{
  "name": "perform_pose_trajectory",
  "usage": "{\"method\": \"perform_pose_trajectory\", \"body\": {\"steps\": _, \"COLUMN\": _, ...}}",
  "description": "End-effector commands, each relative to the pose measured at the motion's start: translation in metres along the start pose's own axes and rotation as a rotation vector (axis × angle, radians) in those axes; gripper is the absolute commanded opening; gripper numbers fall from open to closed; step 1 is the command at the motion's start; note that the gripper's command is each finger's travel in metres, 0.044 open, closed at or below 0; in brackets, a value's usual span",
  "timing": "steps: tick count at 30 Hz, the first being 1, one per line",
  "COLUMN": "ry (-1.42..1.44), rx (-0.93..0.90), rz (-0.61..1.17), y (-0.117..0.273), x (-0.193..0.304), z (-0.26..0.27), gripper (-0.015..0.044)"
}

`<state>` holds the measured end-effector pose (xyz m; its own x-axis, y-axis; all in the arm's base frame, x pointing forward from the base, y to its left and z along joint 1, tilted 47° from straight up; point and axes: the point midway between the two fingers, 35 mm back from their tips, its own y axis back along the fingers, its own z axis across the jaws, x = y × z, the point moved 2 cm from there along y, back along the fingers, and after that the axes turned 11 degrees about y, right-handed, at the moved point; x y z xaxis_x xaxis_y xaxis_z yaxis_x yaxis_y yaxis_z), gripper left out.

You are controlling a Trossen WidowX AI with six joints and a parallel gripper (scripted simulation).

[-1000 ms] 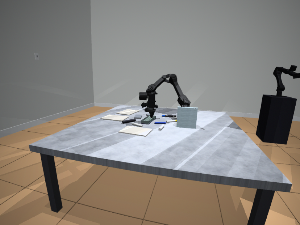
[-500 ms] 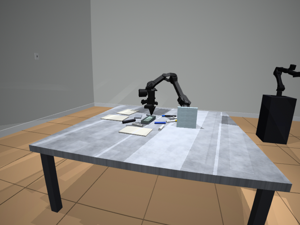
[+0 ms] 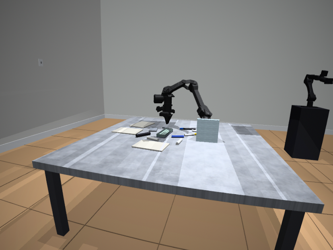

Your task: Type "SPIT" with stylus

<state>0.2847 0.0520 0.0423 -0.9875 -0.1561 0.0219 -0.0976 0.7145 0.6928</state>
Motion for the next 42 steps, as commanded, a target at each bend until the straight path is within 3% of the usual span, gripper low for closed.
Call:
{"method": "perform_pose_trajectory", "body": {"steps": 1, "ry": 0.000, "rx": 0.000, "rz": 0.000, "y": 0.000, "x": 0.000, "z": 0.000, "gripper": 0.0026}}
{"method": "perform_pose_trajectory", "body": {"steps": 2, "ry": 0.000, "rx": 0.000, "rz": 0.000, "y": 0.000, "x": 0.000, "z": 0.000, "gripper": 0.0000}}
{"method": "perform_pose_trajectory", "body": {"steps": 12, "ry": 0.000, "rx": 0.000, "rz": 0.000, "y": 0.000, "x": 0.000, "z": 0.000, "gripper": 0.0000}}
{"method": "perform_pose_trajectory", "body": {"steps": 15, "ry": 0.012, "rx": 0.000, "rz": 0.014, "y": -0.002, "x": 0.002, "z": 0.001, "gripper": 0.0079}}
{"method": "perform_pose_trajectory", "body": {"steps": 18, "ry": 0.174, "rx": 0.002, "rz": 0.214, "y": -0.021, "x": 0.031, "z": 0.013, "gripper": 0.0150}}
{"method": "perform_pose_trajectory", "body": {"steps": 21, "ry": 0.353, "rx": 0.003, "rz": 0.470, "y": -0.036, "x": 0.068, "z": 0.021, "gripper": 0.0150}}
{"method": "perform_pose_trajectory", "body": {"steps": 23, "ry": 0.392, "rx": 0.003, "rz": 0.532, "y": -0.038, "x": 0.077, "z": 0.021, "gripper": 0.0150}}
{"method": "perform_pose_trajectory", "body": {"steps": 42, "ry": 0.392, "rx": 0.003, "rz": 0.532, "y": -0.047, "x": 0.076, "z": 0.021, "gripper": 0.0150}}
